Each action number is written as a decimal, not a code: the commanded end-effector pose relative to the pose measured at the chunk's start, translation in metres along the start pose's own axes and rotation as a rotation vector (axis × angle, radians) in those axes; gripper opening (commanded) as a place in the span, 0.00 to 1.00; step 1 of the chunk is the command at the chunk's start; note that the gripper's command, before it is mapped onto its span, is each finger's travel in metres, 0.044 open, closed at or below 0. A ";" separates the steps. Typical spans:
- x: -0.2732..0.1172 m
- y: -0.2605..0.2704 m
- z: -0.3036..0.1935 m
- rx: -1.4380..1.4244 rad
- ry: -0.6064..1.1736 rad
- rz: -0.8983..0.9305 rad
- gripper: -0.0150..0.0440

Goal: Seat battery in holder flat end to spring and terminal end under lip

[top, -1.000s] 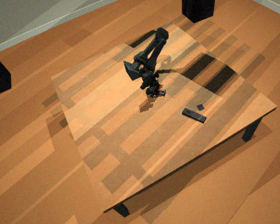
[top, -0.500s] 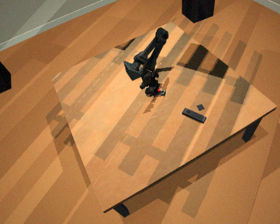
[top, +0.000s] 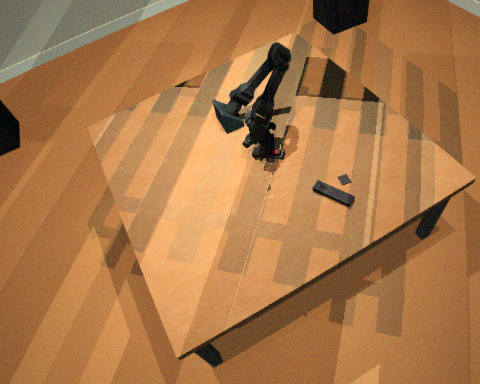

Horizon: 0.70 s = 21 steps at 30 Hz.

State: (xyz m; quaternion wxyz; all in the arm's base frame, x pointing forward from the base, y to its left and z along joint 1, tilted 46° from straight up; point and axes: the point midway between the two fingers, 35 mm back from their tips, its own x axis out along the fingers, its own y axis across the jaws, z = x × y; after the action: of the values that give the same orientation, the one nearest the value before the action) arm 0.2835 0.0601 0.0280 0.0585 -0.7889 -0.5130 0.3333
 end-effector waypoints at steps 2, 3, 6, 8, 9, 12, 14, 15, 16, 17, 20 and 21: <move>0.003 0.002 0.003 -0.012 -0.071 0.012 0.39; 0.003 0.002 0.002 -0.012 -0.080 0.012 0.39; 0.004 0.002 0.001 -0.013 -0.106 0.010 0.39; 0.005 0.002 0.001 -0.013 -0.124 0.009 0.39; 0.005 0.002 0.001 -0.013 -0.133 0.009 0.39; 0.006 0.001 0.000 -0.016 -0.160 0.007 0.39; 0.006 0.001 -0.001 -0.017 -0.177 0.006 0.39; 0.006 0.001 -0.001 -0.017 -0.186 0.005 0.39; 0.006 0.001 -0.001 -0.018 -0.195 0.005 0.39; 0.006 0.000 -0.002 -0.018 -0.204 0.004 0.39; 0.007 0.000 -0.002 -0.020 -0.232 0.002 0.39; 0.007 -0.001 -0.003 -0.021 -0.241 0.002 0.39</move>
State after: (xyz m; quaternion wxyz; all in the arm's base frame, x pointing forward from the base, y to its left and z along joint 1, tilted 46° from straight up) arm 0.2885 0.0668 0.0296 0.0017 -0.7531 -0.5203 0.4027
